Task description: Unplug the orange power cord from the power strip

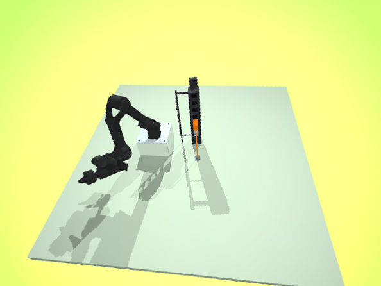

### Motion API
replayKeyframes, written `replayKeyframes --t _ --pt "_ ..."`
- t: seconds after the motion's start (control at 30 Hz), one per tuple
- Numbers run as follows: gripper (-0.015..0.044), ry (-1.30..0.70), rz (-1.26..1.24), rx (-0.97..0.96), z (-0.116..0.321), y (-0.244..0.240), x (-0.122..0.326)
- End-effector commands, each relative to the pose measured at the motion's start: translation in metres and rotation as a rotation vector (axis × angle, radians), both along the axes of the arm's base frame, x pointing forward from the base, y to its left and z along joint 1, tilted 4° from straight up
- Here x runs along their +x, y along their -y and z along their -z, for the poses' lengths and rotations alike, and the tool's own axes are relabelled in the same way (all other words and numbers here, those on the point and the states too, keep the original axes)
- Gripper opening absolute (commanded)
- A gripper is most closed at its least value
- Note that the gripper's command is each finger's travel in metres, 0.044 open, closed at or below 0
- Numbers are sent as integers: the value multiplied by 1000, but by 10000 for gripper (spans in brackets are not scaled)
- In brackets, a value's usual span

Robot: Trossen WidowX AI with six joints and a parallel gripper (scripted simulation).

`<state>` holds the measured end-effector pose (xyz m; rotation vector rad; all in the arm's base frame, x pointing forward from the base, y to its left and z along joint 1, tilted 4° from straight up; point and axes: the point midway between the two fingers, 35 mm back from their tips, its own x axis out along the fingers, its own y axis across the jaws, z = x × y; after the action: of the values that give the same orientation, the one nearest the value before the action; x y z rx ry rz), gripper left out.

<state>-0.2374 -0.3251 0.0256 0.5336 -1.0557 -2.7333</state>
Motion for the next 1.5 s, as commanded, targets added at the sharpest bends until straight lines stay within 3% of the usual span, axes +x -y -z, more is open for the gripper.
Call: replayKeyframes --t 0.0,0.27,0.5,0.73,0.93,1.13,1.3,1.47 --pt "374 1 -5 2 0 1 1" --pt "164 48 -283 124 -7 56 70" --pt "160 136 -657 269 -12 96 188" --pt "160 221 -1013 460 -20 86 314" --pt "160 285 -1284 674 -30 35 408" --pt "160 330 -1524 933 -50 -49 477" --pt "160 344 -1683 1179 -73 -134 506" --pt "160 331 -1794 1446 -104 -221 504"
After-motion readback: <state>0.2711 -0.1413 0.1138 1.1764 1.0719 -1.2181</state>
